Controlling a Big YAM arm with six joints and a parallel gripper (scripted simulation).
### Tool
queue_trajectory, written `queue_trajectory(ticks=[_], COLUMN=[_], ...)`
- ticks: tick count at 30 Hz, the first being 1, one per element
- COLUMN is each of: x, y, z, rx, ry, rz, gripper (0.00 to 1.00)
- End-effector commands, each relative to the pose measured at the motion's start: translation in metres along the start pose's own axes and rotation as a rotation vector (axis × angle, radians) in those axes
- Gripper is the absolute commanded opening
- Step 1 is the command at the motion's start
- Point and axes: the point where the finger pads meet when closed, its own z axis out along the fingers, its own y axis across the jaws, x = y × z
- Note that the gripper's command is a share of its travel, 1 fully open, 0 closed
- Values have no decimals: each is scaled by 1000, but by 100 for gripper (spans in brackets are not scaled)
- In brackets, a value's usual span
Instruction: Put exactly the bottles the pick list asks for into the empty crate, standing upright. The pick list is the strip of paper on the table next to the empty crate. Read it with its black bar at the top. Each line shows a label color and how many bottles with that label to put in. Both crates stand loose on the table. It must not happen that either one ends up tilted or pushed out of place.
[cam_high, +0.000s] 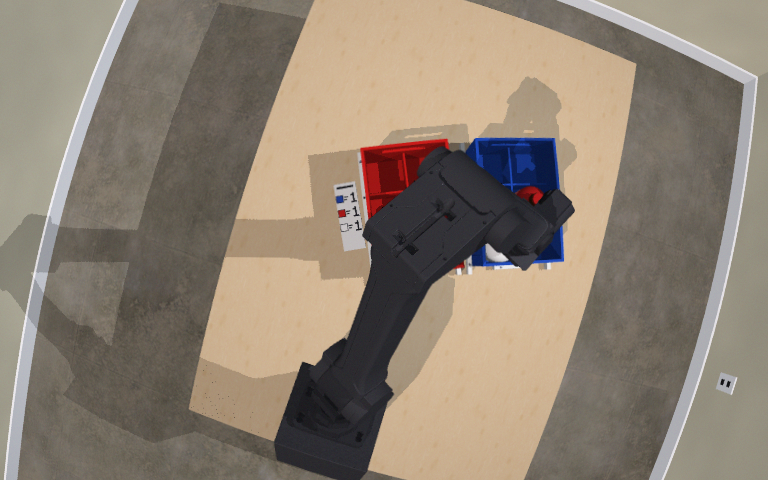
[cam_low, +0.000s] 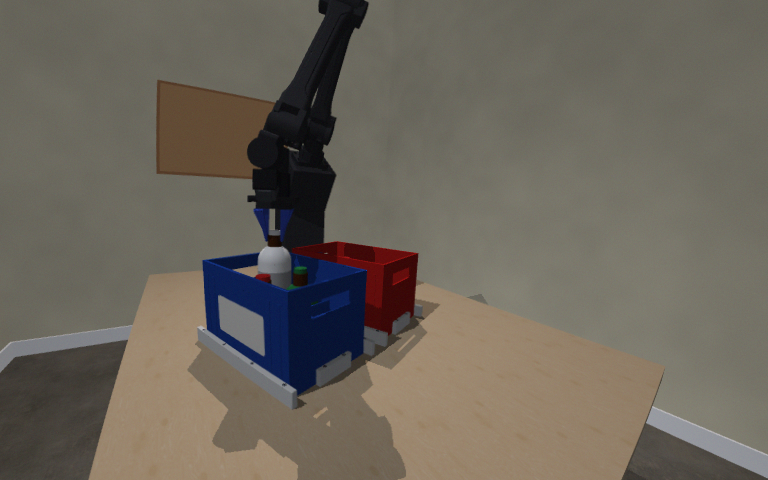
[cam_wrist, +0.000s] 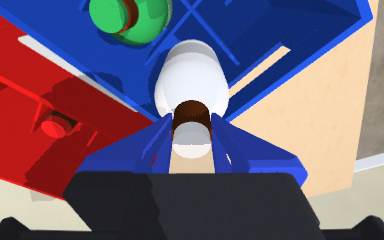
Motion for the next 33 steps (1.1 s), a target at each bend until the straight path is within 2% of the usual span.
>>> queue_trajectory(ticks=[1,25,26,33], x=[-6,-7,-12,-7], y=[-3,-3,-3,-3], z=[-24,-58,-61,-71], rx=[4,5,6,5], ry=[-23,-26,-34,-26], rz=[-3,-4,-7,-4], gripper=[0,0,0,0])
